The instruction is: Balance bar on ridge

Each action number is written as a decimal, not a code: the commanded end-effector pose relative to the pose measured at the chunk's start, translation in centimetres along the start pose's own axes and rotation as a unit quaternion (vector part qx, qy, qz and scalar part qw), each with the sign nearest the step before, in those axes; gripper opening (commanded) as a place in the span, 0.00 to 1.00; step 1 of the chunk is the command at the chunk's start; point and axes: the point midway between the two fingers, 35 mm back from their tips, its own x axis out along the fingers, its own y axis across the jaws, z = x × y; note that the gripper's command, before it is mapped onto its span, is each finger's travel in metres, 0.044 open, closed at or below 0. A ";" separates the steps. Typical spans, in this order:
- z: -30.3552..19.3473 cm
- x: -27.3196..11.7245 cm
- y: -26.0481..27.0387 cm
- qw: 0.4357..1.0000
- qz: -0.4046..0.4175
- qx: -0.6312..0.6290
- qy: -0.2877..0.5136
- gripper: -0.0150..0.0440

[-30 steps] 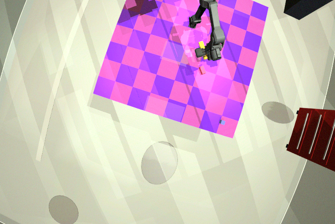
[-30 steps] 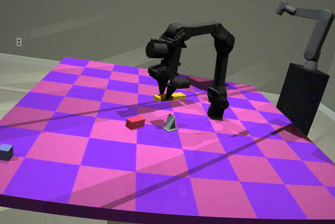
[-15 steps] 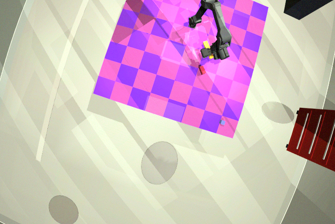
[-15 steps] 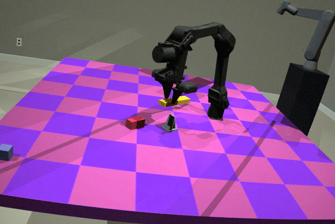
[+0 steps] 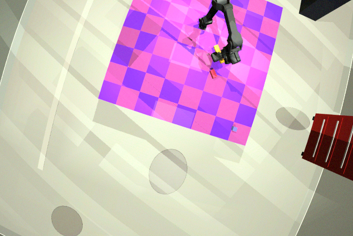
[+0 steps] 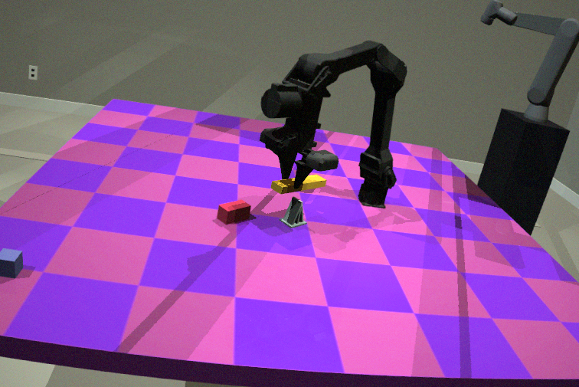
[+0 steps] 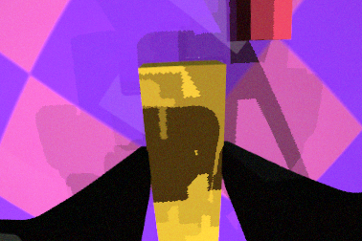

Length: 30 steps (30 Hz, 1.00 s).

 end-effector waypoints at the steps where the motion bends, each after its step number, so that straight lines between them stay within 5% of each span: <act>1: -0.2 1.0 0.1 1.000 0.002 0.002 0.007 0.25; 30: -0.4 2.2 0.0 1.000 0.002 0.002 0.007 0.25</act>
